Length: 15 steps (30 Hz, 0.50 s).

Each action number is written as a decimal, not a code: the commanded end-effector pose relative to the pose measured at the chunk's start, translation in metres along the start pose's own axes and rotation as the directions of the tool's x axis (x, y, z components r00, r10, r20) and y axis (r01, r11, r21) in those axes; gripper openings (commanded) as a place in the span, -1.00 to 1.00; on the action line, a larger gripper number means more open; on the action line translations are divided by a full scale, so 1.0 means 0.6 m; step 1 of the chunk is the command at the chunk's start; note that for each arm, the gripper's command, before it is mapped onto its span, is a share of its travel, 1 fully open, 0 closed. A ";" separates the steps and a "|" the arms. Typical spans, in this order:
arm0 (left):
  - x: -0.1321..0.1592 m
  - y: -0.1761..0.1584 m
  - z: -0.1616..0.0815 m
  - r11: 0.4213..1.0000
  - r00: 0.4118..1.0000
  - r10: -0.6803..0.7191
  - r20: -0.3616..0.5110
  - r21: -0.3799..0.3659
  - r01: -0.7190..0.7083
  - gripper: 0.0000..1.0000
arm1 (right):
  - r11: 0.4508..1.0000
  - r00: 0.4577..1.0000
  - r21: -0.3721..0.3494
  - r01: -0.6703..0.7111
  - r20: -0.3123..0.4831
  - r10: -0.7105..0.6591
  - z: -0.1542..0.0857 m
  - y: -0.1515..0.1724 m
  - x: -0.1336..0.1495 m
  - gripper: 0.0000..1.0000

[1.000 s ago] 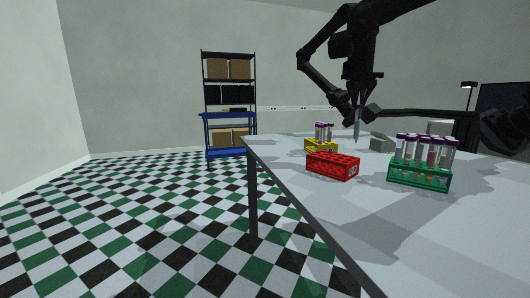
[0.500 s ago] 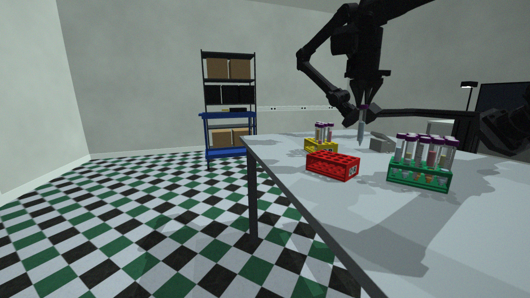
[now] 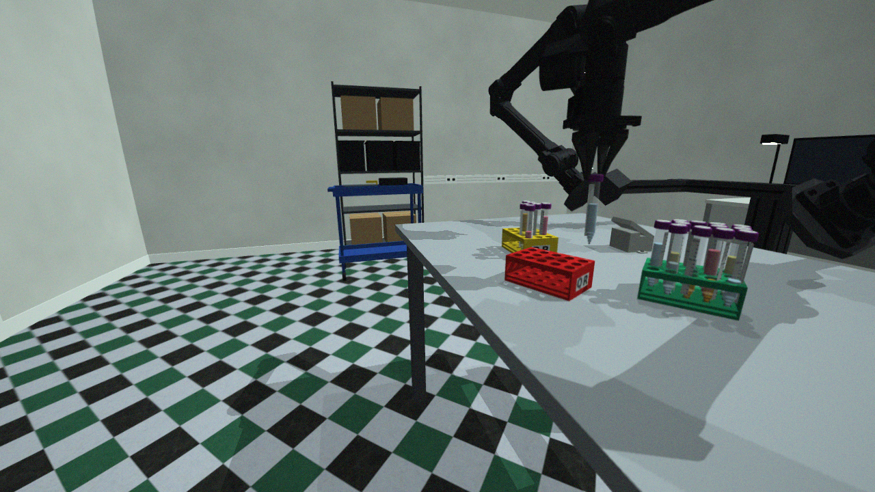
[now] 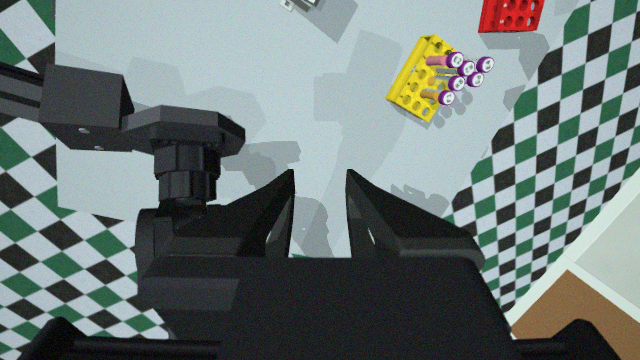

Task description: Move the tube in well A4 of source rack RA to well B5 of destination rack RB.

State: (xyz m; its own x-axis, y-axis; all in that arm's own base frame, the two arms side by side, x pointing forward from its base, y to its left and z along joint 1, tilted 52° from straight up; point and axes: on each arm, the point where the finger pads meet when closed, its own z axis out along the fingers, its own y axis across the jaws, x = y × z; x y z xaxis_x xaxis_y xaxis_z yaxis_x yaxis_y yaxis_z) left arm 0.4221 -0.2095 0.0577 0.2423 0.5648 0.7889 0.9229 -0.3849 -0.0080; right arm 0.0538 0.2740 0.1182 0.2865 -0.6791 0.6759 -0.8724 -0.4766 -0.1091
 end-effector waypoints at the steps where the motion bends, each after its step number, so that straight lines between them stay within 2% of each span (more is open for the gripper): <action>1: 0.025 0.030 0.000 1.000 1.000 -0.016 0.006 0.006 0.016 -1.00 | 1.000 1.000 0.009 -0.011 0.029 0.011 -0.018 -0.009 -0.008 -0.40; 15: 0.046 0.052 0.005 1.000 1.000 -0.011 0.003 0.010 0.011 -1.00 | 1.000 1.000 0.009 -0.011 0.029 0.011 -0.018 -0.009 -0.008 -0.40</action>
State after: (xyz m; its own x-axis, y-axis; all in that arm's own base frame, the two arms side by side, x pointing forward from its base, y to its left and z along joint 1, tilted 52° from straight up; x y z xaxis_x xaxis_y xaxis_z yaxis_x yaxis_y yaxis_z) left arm 0.4405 -0.2065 0.0700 0.2418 0.5658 0.7883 0.9229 -0.3850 -0.0067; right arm 0.0538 0.2740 0.1182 0.2865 -0.6791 0.6759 -0.8724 -0.4766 -0.1091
